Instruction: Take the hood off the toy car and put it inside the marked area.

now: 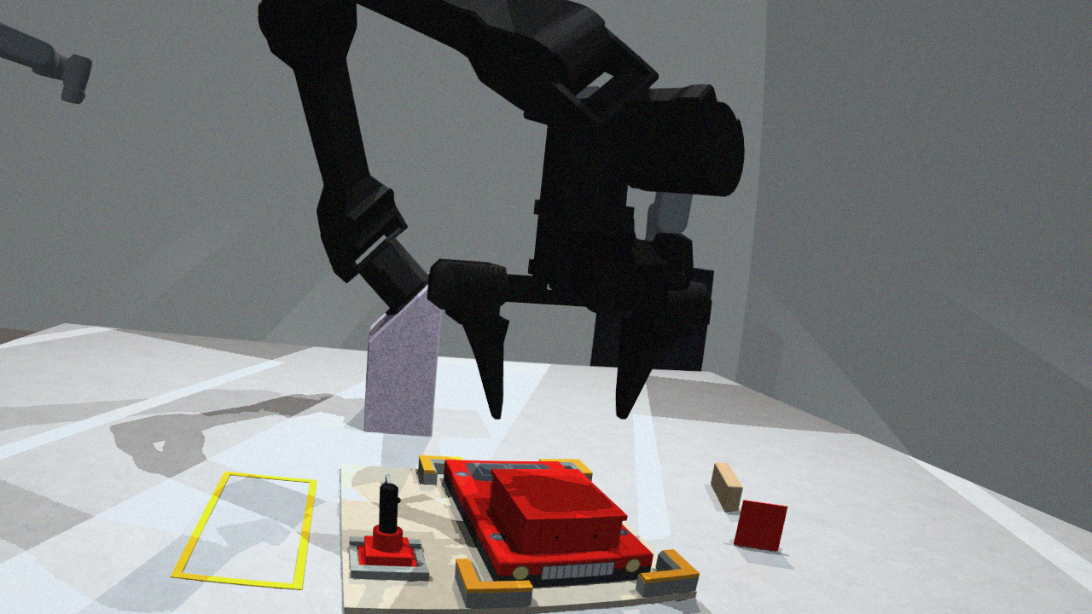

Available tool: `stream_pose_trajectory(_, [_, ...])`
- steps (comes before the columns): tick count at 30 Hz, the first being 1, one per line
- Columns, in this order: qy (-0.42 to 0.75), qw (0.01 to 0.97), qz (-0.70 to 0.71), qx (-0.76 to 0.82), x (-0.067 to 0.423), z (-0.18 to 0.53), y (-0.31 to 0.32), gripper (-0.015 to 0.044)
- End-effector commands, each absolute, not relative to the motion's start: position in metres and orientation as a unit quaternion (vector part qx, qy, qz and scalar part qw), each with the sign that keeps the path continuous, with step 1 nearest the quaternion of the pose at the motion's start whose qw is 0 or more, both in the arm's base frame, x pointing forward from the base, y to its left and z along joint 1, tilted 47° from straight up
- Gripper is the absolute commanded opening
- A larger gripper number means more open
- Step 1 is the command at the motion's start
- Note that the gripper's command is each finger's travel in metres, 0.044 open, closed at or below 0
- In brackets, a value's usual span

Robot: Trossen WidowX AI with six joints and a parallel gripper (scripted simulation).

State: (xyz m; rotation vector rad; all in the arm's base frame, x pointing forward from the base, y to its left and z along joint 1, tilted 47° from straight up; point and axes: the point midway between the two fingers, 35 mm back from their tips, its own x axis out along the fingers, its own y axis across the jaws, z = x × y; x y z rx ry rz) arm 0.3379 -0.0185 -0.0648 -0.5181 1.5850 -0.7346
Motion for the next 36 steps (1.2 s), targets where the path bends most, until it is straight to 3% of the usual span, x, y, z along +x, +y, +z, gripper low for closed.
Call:
stream_pose_trajectory(1, [0.680, 0.615, -0.330, -0.224, 0.341, -0.066, -0.018, 0.0440])
stream_pose_trajectory(36, [0.680, 0.615, -0.330, -0.224, 0.339, -0.080, -0.032, 0.0440])
